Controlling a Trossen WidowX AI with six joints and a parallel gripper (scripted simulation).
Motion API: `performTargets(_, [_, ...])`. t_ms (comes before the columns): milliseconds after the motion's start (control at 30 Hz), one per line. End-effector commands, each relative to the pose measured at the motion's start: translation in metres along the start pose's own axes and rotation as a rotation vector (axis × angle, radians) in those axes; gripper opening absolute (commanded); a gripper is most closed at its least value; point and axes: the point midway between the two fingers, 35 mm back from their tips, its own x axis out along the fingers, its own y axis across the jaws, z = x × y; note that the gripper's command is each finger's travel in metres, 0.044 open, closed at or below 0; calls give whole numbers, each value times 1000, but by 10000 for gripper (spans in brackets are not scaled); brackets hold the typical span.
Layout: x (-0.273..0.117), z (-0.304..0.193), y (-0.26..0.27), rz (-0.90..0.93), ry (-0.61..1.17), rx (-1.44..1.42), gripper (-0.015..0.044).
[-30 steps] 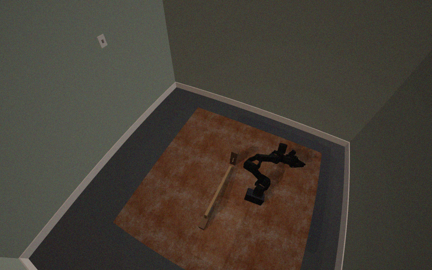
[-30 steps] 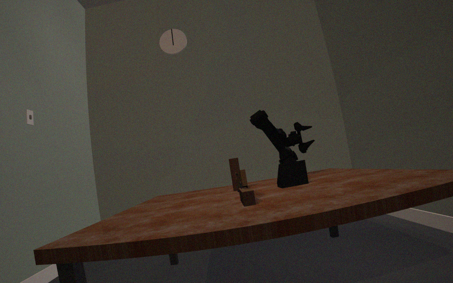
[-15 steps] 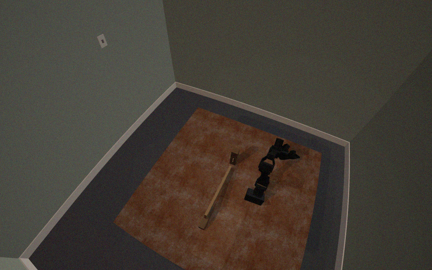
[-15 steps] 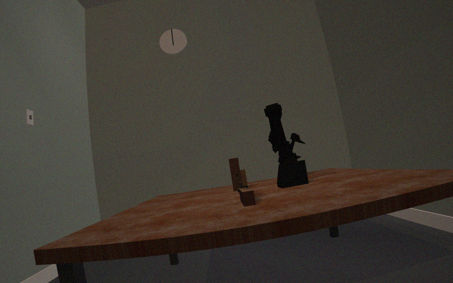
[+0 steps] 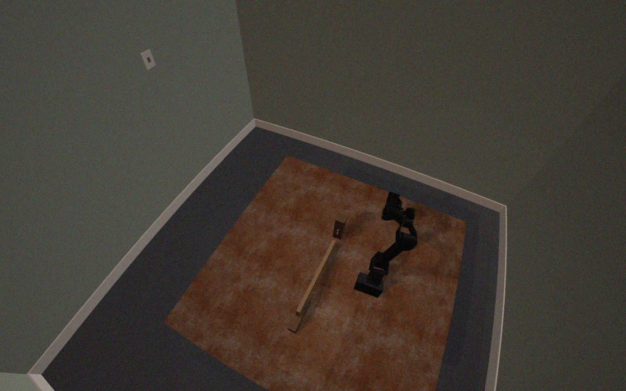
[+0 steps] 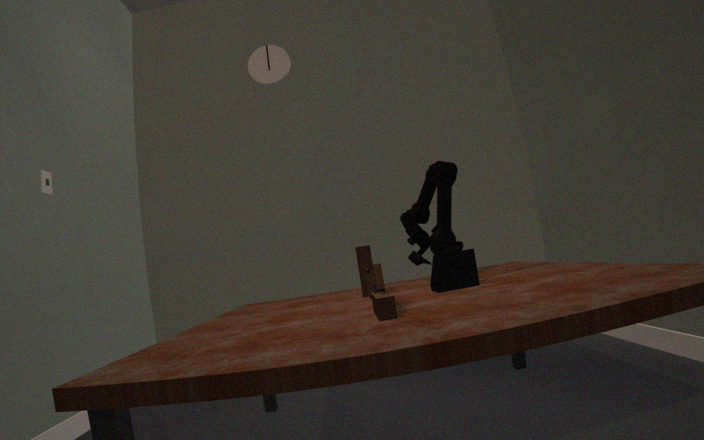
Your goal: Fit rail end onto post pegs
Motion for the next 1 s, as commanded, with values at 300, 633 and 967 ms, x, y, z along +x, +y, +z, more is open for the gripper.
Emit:
performTargets(300, [-62, 43, 113, 495, -104, -61, 440])
performTargets(633, [-142, 59, 175, 839, -171, -128, 440])
performTargets(967, [-237, 61, 215, 1168, -226, -212, 440])
